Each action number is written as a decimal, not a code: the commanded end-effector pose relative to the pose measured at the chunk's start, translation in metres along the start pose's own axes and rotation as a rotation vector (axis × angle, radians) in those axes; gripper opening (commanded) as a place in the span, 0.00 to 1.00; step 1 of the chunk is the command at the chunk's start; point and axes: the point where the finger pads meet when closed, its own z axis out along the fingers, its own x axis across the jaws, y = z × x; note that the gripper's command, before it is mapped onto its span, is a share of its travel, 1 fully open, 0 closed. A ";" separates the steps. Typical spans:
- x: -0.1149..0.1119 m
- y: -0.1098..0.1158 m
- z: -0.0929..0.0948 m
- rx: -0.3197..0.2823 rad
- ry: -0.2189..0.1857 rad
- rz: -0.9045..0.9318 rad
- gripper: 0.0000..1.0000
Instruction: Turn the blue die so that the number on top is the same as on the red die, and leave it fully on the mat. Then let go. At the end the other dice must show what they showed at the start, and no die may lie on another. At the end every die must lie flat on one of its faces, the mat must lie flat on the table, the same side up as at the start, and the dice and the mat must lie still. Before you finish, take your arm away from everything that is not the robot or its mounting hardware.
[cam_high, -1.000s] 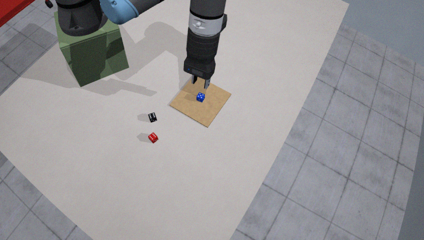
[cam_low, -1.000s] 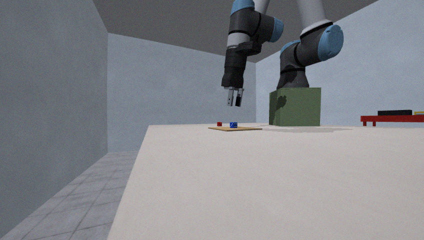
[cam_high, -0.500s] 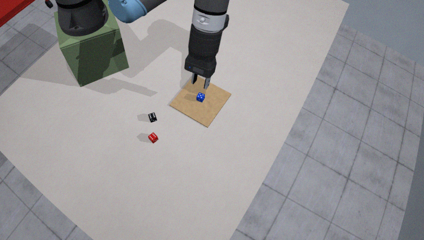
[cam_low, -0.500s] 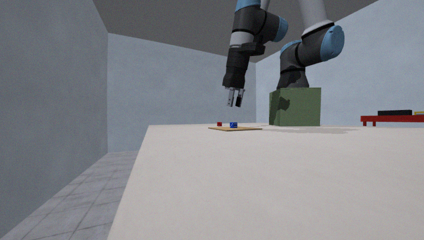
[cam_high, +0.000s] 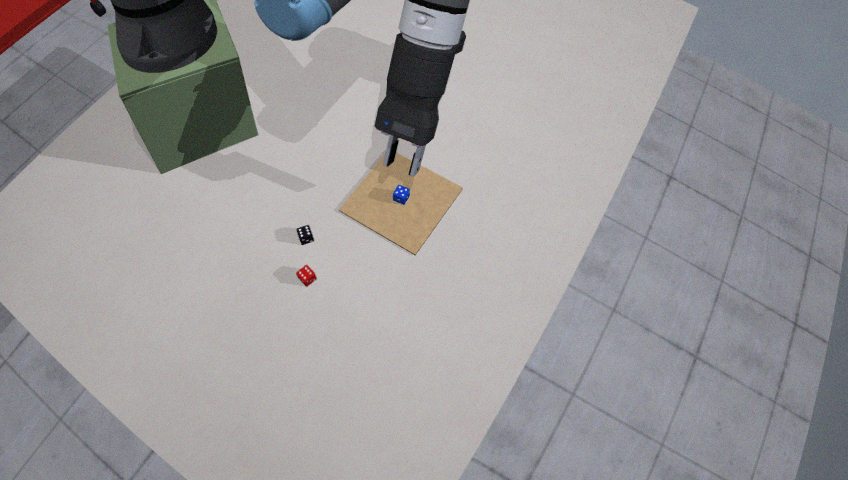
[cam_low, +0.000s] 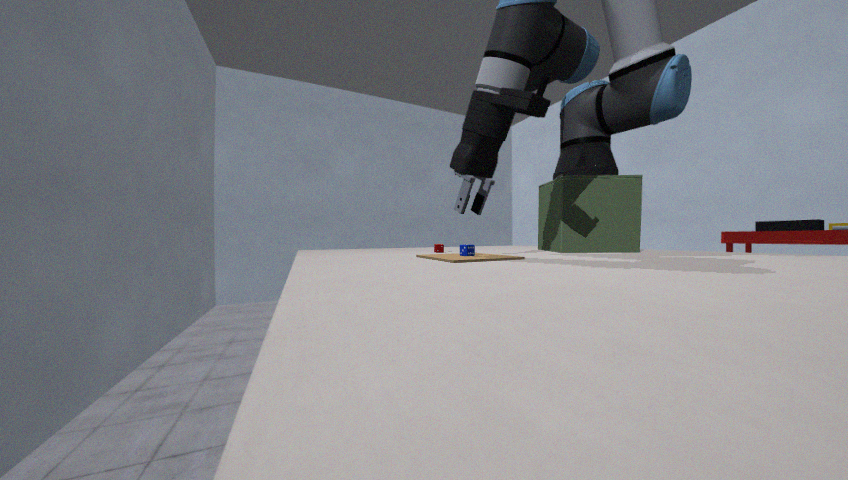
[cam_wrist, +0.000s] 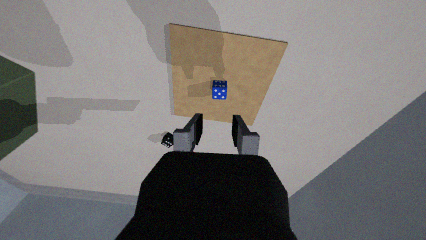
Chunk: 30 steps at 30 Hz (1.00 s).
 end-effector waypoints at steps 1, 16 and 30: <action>0.001 0.000 0.000 -0.013 0.001 0.002 0.70; -0.001 -0.003 0.002 -0.206 -0.010 0.003 0.70; 0.001 -0.004 0.000 -0.274 0.000 0.002 0.70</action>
